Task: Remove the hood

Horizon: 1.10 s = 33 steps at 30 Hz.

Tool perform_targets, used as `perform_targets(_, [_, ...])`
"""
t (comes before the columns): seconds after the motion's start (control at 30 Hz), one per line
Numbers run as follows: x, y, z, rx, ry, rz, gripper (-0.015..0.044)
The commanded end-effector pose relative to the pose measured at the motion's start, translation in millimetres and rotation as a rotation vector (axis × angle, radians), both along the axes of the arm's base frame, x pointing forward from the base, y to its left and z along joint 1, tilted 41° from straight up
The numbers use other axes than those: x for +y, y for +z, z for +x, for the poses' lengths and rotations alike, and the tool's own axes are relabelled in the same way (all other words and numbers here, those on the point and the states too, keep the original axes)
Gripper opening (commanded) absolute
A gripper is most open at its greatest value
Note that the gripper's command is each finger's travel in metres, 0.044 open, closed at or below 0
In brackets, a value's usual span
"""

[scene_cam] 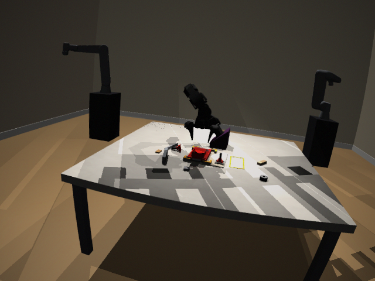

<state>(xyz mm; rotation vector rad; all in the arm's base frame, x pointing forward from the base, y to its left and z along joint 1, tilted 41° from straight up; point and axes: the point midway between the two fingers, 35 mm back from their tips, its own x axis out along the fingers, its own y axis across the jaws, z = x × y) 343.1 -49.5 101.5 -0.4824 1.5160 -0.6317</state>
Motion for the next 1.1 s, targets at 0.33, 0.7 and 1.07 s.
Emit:
perform_targets(0.33, [-7.8, -9.6, 1.6, 0.003, 0.006, -0.004, 0.0440])
perform_targets(0.7, [-14.3, -17.8, 1.2, 0.003, 0.006, -0.005, 0.0440])
perform_targets(1.07, [-20.9, -25.9, 0.6, 0.003, 0.006, -0.005, 0.0440])
